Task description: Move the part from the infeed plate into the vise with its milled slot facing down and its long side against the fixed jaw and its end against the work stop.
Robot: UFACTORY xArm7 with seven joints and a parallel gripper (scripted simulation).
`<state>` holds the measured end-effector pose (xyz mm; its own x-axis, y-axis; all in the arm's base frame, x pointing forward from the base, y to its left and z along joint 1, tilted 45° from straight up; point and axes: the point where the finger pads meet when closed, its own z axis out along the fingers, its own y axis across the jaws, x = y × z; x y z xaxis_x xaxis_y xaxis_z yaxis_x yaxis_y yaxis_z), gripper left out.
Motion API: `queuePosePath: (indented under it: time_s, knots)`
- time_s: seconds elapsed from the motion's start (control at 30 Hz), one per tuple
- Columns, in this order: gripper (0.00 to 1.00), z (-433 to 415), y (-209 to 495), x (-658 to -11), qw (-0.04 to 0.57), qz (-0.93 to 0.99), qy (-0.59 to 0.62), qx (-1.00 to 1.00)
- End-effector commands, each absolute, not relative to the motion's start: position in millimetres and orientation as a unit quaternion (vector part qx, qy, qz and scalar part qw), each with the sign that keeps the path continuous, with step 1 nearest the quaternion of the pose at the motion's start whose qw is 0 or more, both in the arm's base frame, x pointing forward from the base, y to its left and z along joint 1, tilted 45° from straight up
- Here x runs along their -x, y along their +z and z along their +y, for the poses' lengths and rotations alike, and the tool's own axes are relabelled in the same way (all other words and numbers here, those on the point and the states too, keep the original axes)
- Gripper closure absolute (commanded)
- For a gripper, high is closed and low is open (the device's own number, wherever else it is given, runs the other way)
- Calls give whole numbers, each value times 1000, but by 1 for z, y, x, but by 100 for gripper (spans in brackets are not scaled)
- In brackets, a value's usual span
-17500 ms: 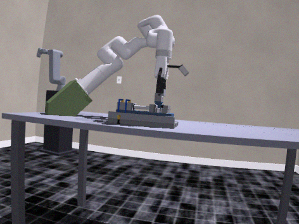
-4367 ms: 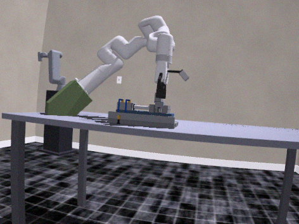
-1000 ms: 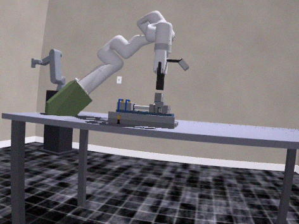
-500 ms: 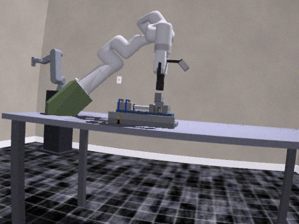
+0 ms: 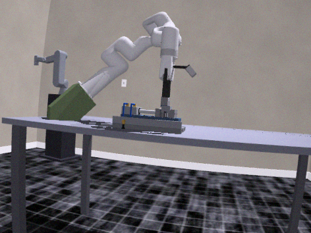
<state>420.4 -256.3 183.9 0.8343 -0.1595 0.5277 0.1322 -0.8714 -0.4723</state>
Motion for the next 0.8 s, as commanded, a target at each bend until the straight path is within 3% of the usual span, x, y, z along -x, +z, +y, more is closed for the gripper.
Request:
queuePosePath:
  time_s: [0.0, 0.77]
  knots:
    - [100, -256, 181, -423, 252, 9, -289, 924]
    - [100, -244, 162, -438, 252, 9, -289, 924]
